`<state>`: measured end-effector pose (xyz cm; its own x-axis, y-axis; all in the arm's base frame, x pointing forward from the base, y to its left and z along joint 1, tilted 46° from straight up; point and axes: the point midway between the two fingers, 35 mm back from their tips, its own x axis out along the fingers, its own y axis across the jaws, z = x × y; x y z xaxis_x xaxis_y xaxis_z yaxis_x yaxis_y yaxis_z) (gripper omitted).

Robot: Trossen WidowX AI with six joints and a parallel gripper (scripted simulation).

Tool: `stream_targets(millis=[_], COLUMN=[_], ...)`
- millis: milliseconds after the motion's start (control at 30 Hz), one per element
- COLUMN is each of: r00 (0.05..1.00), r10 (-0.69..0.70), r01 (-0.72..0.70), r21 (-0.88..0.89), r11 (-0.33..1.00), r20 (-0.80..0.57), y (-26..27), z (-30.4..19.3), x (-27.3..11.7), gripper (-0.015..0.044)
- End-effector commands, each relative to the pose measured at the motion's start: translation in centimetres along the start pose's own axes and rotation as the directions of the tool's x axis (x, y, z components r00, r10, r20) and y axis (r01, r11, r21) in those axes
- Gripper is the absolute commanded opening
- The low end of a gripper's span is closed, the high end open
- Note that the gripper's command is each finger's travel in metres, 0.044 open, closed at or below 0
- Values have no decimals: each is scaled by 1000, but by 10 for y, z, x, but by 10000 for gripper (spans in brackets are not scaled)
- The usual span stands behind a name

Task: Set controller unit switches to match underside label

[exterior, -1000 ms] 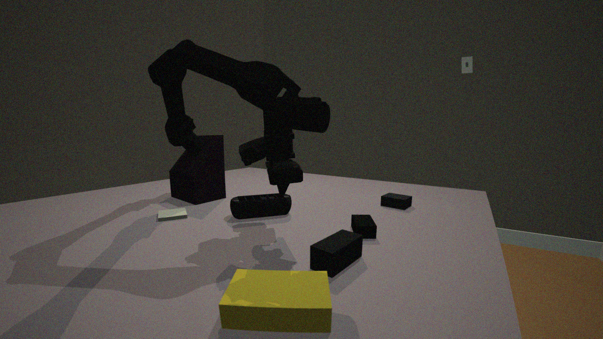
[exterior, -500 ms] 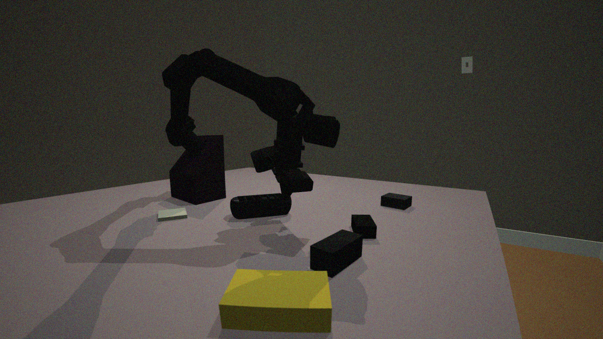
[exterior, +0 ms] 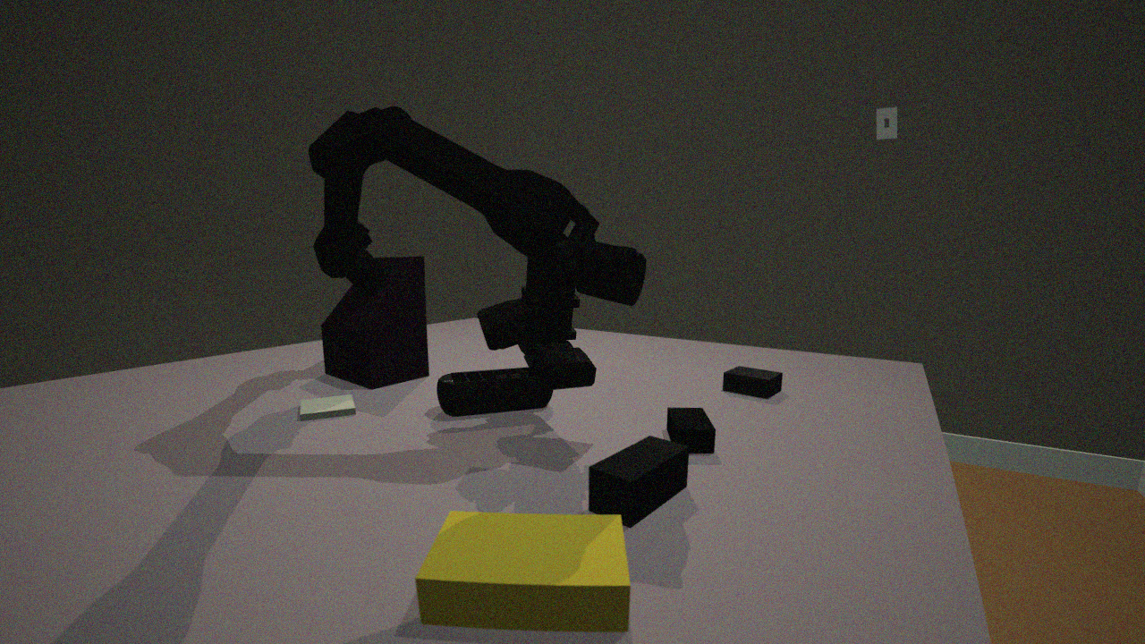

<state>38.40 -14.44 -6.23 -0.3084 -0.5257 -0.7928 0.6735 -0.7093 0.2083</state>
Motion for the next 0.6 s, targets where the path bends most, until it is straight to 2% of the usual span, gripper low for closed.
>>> stream_targets(millis=[0,567], r00=[1000,1000], r10=[2,2], r01=[-2,-2], r21=[-7,-7], r11=[1000,1000], r20=[4,5], y=[1,2], z=[0,1], x=[7,20], gripper=[0,0])
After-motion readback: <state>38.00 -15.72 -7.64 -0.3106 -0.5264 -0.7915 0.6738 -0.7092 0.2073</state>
